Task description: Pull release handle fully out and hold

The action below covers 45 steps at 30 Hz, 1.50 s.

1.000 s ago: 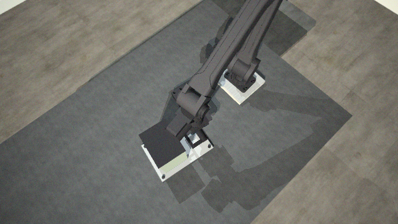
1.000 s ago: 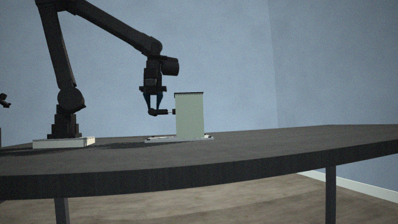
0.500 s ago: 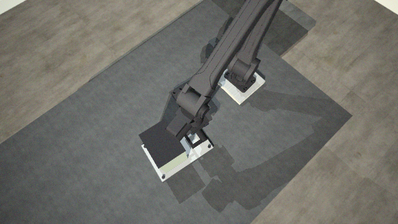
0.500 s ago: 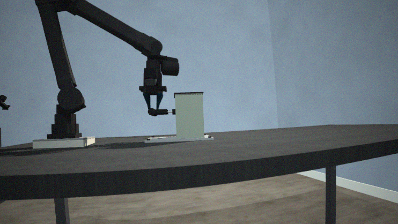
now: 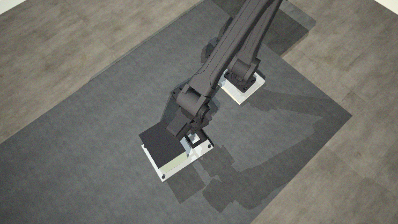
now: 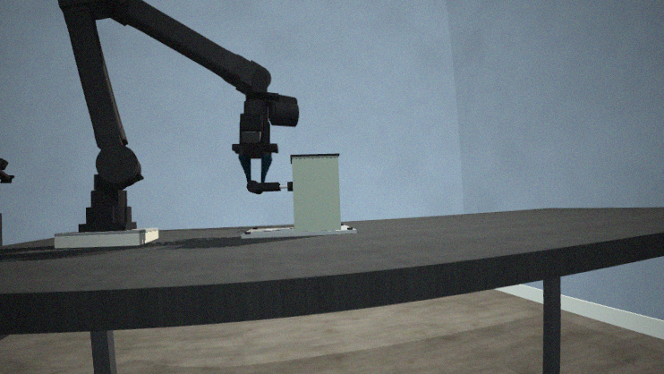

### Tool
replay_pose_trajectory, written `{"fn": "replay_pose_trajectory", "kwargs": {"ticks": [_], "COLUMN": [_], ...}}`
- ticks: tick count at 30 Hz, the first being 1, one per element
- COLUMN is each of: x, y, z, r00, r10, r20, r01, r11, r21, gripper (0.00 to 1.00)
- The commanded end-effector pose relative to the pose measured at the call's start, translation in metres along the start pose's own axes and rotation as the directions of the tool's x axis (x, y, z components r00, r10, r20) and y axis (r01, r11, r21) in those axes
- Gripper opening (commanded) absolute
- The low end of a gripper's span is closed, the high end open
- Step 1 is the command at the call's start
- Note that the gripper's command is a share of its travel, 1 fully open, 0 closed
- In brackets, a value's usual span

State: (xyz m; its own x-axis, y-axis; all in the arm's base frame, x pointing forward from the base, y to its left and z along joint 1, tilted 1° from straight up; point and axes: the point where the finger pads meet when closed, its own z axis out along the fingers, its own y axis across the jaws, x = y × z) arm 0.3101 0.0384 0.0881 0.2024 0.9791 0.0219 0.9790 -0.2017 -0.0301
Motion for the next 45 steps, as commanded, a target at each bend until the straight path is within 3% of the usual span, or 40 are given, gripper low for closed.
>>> {"fn": "replay_pose_trajectory", "kwargs": {"ticks": [1,22,45], "x": [0.006,0.006,0.006], "y": [0.008,0.004,-0.04], "z": [0.001,0.001,0.001], "r00": [1.0,1.0,1.0], "r10": [-0.004,-0.004,-0.004], "r20": [-0.002,-0.002,-0.002], "r01": [0.004,0.004,0.004], "r11": [1.0,1.0,1.0], "r21": [-0.015,-0.015,-0.015], "gripper": [0.0,0.0,0.0]}}
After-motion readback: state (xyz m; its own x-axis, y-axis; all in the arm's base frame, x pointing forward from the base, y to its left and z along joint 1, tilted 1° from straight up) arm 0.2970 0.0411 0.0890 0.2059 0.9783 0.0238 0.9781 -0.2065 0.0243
